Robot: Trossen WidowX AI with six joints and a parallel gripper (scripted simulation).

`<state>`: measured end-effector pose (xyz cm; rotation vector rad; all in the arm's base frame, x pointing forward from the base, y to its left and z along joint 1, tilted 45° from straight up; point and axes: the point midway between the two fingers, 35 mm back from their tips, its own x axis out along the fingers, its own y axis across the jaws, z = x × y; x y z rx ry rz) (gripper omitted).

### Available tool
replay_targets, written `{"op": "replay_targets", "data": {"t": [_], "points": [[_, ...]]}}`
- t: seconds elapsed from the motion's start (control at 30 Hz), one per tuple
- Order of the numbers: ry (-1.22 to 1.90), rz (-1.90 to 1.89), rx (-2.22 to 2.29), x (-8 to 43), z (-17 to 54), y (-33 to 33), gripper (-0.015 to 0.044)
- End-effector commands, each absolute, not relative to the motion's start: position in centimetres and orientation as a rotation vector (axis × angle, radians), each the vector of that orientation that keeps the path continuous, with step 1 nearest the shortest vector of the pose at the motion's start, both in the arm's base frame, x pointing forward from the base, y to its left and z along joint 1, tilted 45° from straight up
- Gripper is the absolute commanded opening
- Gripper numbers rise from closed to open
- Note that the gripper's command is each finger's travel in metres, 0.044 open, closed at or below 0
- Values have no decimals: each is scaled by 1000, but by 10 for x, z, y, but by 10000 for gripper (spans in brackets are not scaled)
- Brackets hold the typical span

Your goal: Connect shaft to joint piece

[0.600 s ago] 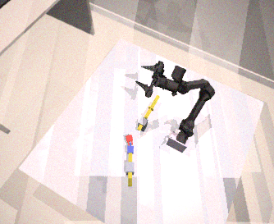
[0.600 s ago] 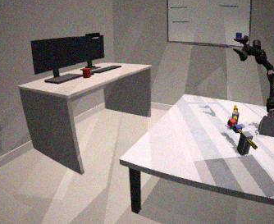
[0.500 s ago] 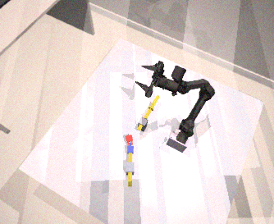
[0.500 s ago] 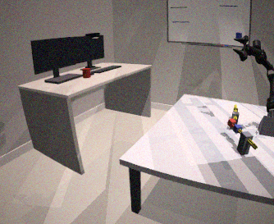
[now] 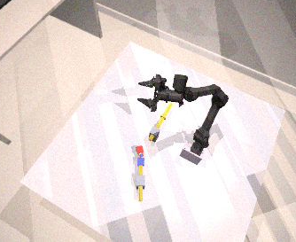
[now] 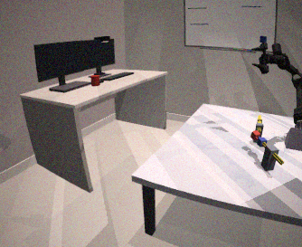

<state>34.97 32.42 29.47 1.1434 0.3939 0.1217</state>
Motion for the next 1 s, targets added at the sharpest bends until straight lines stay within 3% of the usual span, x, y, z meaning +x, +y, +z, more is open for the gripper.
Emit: {"op": "replay_targets", "data": {"t": [0.0, 0.97], "points": [[435, 59, 1029, 360, 273, 322, 440], [859, -351, 203, 393, 110, 255, 440]]}}
